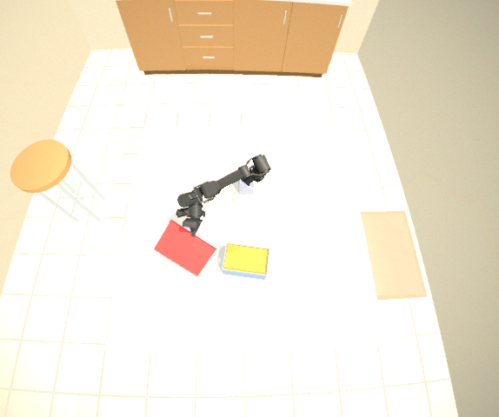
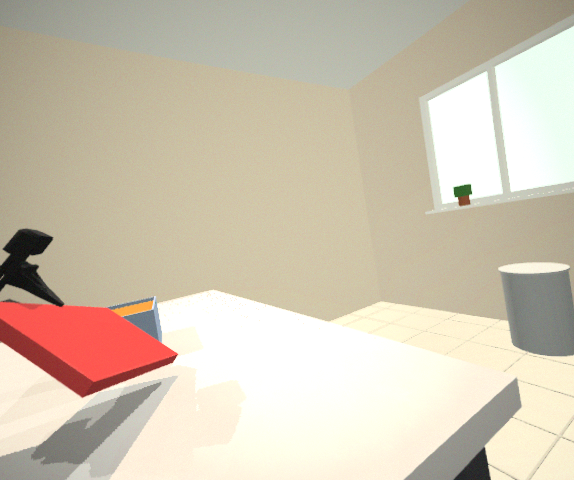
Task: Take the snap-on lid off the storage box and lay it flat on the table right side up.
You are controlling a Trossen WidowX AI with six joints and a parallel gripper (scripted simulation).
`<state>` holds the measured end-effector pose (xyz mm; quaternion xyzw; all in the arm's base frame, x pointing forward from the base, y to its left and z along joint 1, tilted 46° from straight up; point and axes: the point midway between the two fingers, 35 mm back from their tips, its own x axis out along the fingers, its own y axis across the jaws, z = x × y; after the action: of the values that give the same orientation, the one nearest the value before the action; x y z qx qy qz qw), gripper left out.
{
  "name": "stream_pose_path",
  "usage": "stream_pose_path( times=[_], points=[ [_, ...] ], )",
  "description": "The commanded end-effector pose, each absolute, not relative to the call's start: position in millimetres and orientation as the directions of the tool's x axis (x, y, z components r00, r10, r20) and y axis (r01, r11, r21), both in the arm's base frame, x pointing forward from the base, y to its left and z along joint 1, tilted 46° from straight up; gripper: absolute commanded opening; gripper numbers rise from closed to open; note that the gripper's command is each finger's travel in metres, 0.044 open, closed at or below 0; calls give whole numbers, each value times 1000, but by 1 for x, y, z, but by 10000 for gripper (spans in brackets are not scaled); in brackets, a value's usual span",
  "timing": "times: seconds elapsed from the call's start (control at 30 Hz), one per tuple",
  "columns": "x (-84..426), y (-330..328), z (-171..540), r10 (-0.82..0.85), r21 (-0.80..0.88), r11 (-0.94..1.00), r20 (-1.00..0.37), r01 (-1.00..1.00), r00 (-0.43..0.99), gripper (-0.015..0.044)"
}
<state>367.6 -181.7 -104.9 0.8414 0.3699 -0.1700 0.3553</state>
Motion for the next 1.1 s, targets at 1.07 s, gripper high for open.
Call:
stream_pose_path(
  times=[1.07],
  points=[
    [364,-162,-126,500,472,-476,-549,742,670,0]
  ],
)
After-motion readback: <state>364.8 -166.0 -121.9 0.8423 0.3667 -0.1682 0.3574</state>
